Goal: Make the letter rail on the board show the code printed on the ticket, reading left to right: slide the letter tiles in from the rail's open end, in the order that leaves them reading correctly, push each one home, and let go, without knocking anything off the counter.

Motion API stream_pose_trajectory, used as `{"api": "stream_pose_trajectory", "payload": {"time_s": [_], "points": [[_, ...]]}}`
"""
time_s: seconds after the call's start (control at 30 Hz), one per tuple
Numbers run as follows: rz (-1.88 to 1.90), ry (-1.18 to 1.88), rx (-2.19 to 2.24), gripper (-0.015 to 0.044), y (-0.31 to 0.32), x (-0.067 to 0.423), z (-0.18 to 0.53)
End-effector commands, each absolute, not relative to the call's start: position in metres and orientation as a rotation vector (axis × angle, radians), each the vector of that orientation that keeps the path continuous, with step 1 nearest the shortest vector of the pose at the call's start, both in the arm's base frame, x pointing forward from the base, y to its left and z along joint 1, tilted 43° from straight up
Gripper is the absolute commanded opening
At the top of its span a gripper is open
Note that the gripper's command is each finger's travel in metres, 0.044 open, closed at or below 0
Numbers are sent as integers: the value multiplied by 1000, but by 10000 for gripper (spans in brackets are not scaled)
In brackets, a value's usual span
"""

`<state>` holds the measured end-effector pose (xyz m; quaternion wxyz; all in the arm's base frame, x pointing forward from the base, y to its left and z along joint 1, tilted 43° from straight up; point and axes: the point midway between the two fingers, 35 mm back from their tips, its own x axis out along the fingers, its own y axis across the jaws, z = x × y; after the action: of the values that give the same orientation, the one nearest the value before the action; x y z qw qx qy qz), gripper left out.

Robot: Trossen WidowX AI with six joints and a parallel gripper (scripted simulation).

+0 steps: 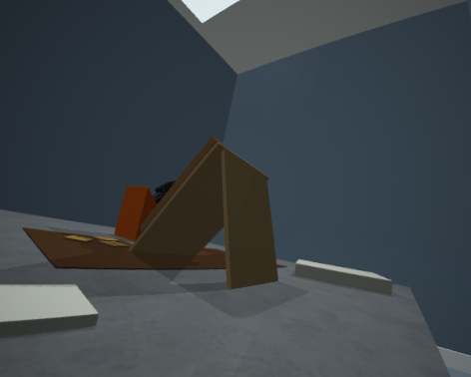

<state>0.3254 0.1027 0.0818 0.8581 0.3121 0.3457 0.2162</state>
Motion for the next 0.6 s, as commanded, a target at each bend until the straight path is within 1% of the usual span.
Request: {"api": "stream_pose_trajectory", "payload": {"time_s": [0.0, 0.57], "points": [[456, 735, 653, 0, 101, 325, 77], [456, 735, 653, 0, 95, 326, 71]]}}
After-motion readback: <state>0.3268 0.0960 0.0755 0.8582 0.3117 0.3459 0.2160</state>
